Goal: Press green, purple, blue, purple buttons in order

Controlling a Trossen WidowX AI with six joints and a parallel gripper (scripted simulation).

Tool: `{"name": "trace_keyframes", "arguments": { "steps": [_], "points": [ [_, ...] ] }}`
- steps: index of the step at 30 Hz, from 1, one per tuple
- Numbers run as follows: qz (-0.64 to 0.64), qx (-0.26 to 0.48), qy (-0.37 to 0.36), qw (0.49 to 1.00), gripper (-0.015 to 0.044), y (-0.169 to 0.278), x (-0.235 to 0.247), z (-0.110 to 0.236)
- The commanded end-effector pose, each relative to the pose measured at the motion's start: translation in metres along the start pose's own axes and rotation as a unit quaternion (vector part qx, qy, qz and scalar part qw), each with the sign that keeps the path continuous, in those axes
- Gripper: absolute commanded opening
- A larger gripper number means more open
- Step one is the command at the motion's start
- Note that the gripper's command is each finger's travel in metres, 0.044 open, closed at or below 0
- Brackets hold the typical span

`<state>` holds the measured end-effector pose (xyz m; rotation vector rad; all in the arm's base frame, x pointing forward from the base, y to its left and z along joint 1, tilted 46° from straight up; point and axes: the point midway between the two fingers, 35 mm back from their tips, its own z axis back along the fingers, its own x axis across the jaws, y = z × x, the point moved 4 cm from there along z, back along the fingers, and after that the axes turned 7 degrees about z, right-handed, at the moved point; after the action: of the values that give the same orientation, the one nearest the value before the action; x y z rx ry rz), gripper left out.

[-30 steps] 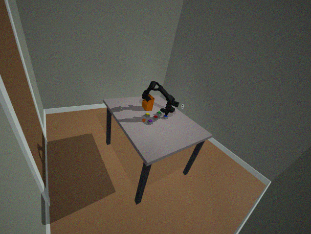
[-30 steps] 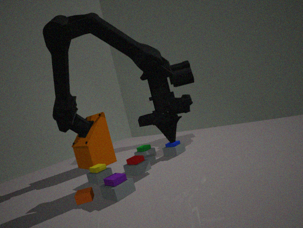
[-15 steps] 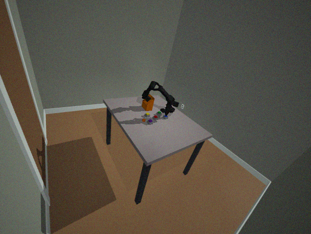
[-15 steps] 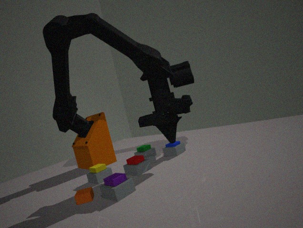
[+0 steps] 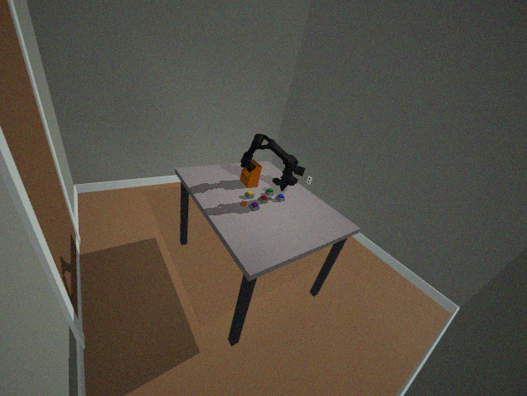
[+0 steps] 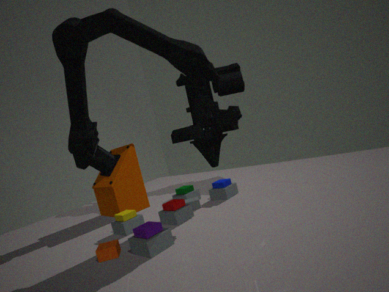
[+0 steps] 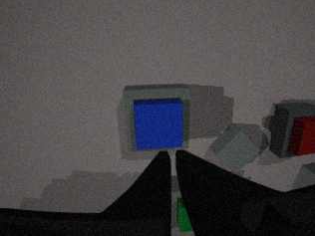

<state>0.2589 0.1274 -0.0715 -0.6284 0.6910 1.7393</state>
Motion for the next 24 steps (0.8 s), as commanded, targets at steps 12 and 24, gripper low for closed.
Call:
{"name": "trace_keyframes", "arguments": {
  "steps": [12,24],
  "points": [
    [0.002,-0.018,-0.020,1.000,0.0020,-0.026,-0.103,0.057],
    [-0.003,-0.011,0.000,1.000,0.0020,-0.003,-0.252,0.049]
  ]
}}
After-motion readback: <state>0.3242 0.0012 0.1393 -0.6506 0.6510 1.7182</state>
